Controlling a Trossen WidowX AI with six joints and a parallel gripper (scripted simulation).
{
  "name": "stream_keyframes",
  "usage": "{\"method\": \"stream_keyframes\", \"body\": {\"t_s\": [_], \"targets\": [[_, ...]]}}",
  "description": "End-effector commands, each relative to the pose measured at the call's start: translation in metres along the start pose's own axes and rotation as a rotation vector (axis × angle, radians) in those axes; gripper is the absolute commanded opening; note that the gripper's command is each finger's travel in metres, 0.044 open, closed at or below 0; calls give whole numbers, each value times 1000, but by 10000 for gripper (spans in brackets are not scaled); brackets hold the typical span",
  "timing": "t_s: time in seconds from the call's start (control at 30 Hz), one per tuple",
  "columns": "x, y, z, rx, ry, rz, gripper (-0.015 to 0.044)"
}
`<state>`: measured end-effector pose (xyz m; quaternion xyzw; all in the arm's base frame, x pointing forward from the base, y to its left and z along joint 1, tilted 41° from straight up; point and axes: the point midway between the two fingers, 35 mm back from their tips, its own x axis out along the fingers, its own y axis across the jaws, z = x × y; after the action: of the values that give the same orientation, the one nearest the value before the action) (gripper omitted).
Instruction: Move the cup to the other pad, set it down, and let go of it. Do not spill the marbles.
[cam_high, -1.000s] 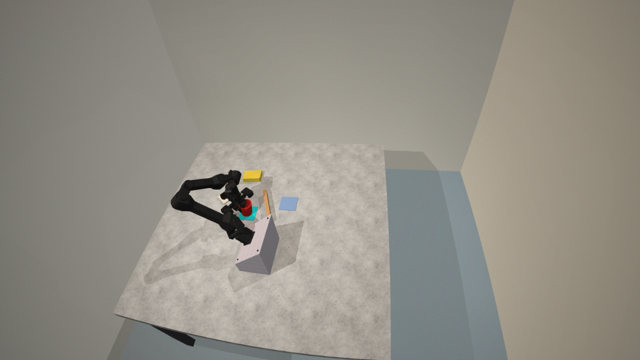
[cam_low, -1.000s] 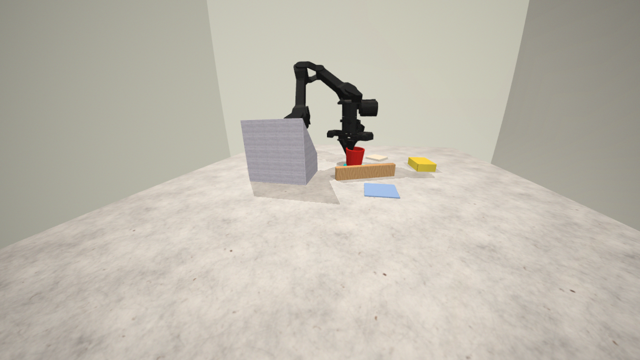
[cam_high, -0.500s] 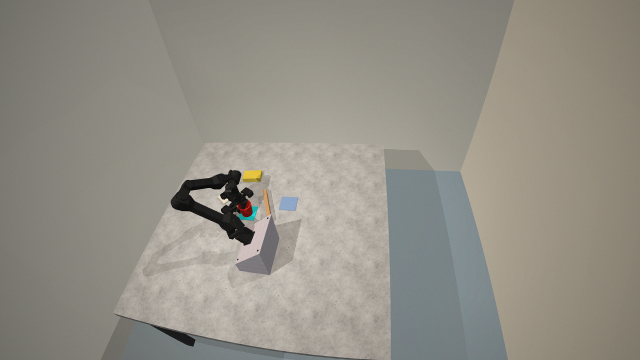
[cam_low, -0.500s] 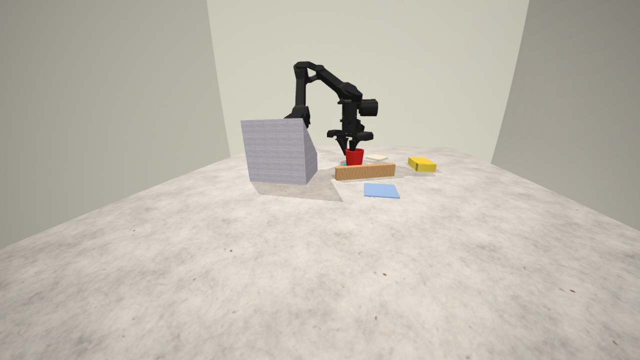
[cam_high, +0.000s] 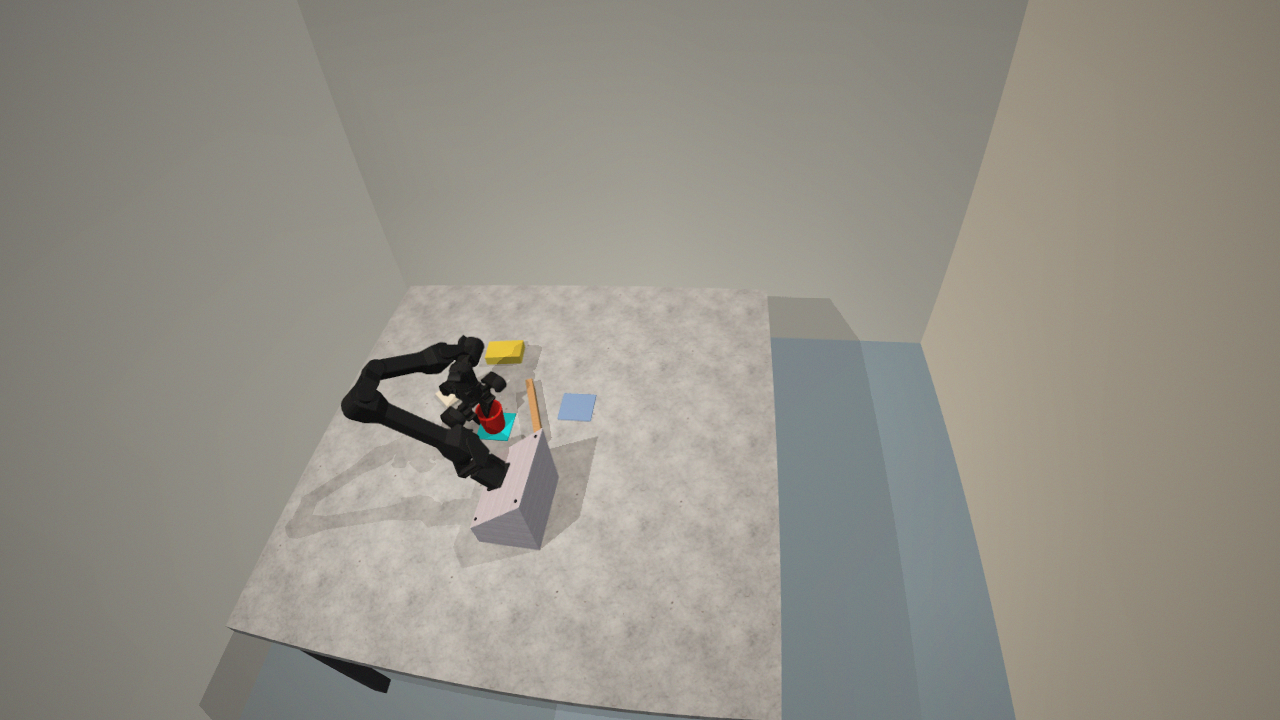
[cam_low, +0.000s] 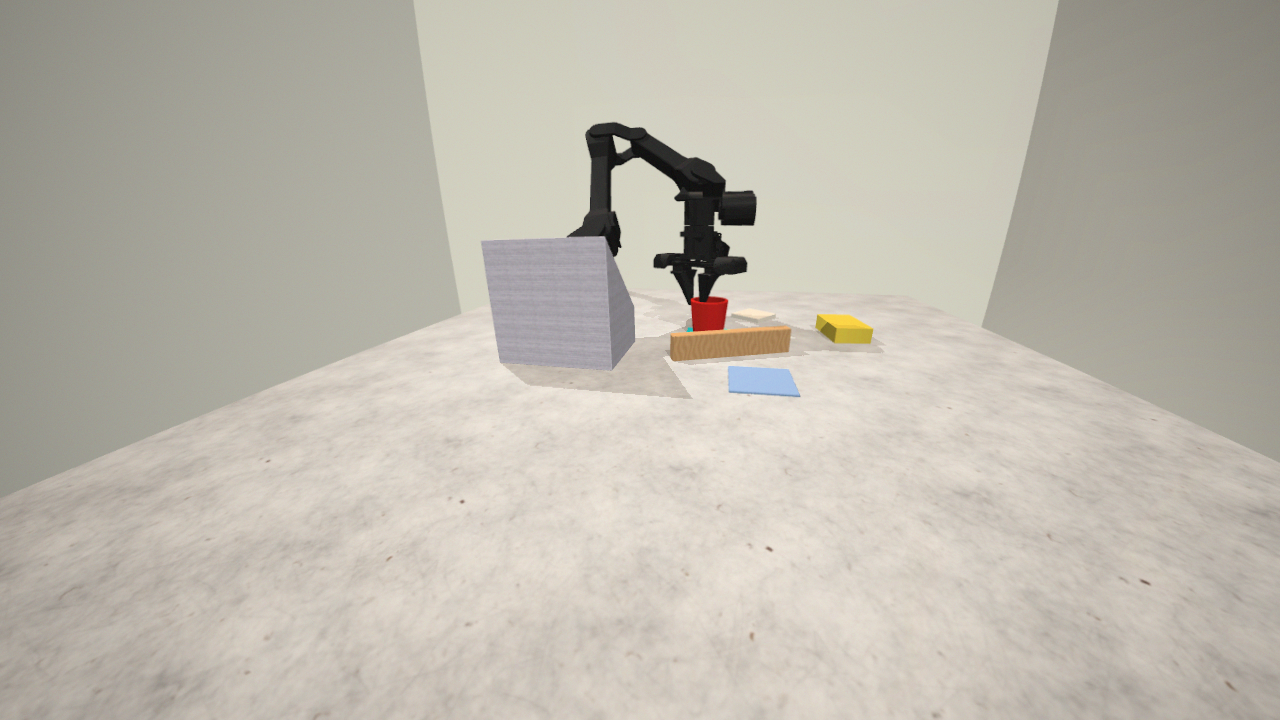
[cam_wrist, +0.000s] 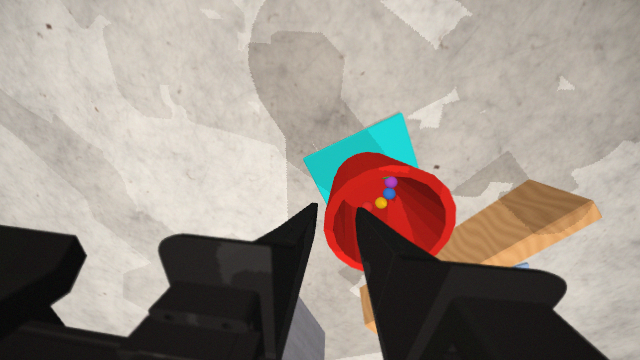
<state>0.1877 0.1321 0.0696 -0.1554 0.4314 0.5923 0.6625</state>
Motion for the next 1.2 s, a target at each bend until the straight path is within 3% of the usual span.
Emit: {"method": "stream_keyframes", "body": {"t_s": [0.0, 0.97, 1.17], "targets": [[-6, -1, 1, -5, -4, -5, 128], [-35, 0, -4, -2, -5, -3, 128], [-31, 1, -4, 3, 0, 1, 285]]}}
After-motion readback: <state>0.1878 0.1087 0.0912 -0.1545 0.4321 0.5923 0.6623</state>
